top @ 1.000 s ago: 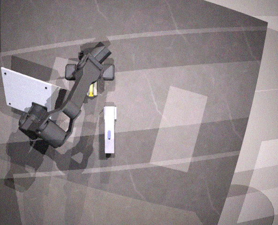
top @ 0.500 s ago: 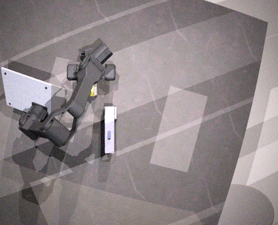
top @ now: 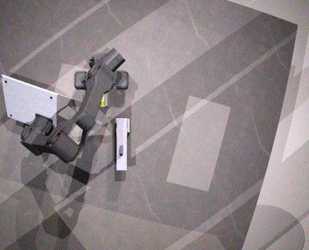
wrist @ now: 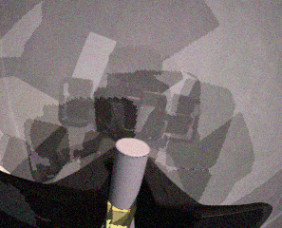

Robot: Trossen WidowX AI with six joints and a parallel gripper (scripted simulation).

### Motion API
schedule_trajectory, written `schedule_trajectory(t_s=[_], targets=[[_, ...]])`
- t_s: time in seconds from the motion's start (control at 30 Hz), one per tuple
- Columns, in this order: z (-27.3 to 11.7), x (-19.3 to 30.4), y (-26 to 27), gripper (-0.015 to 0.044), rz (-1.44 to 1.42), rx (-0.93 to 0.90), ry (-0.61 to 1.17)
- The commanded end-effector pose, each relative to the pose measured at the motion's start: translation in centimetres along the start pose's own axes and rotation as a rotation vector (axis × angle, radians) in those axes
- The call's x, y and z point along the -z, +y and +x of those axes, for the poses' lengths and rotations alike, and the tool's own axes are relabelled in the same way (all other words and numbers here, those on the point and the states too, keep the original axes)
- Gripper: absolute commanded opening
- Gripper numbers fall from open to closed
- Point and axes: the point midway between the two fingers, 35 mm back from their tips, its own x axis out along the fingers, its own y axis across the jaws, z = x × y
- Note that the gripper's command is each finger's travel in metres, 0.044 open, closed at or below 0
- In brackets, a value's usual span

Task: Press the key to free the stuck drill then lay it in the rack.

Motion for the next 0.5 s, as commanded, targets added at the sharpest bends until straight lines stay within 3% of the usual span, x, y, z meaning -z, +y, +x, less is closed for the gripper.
schedule_trajectory(t_s=[0.0,0.47], targets=[[0.68,0.24,0.36,0.0000,-0.006,-0.009,0.010],[0.77,0.30,0.44,0.0000,-0.006,-0.009,0.010]])
